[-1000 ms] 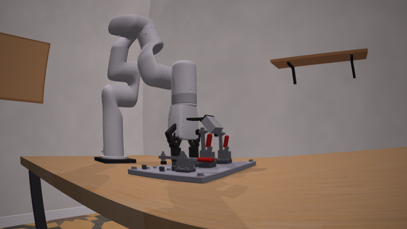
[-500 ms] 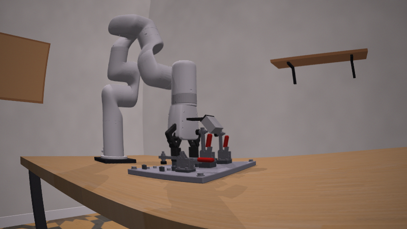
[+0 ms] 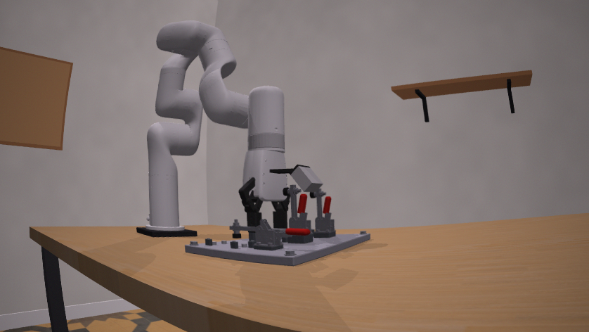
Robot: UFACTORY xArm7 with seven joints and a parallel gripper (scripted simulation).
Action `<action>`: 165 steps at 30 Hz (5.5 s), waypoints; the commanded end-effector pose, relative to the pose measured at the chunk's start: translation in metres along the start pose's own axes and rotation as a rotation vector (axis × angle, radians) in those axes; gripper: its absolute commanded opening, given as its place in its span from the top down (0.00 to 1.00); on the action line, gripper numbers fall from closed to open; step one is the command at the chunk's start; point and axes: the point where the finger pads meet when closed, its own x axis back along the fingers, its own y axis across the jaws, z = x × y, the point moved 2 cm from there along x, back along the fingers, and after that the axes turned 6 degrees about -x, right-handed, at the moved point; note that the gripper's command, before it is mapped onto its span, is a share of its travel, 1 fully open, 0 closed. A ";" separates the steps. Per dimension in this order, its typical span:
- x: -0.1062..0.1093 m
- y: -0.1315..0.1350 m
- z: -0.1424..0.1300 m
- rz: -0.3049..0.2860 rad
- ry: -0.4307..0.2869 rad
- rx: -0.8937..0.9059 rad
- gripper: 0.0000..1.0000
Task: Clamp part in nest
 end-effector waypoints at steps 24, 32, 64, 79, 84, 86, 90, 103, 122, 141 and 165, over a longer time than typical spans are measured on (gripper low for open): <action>0.058 0.000 0.001 0.000 0.005 0.000 0.00; 0.058 0.000 0.001 0.000 0.005 0.000 0.00; 0.058 0.000 0.001 0.000 0.005 0.000 1.00; 0.052 0.000 0.001 0.000 0.005 0.000 1.00; 0.042 0.000 0.002 0.000 0.005 0.000 1.00; 0.039 0.000 0.002 0.000 0.005 0.000 1.00; 0.036 0.000 0.002 0.000 0.005 0.000 1.00; 0.036 -0.006 0.001 0.000 0.005 0.000 1.00; 0.035 -0.037 -0.004 0.000 0.005 0.000 1.00; 0.015 -0.038 -0.004 0.000 0.005 0.000 1.00; 0.000 -0.038 -0.004 0.000 0.005 0.000 1.00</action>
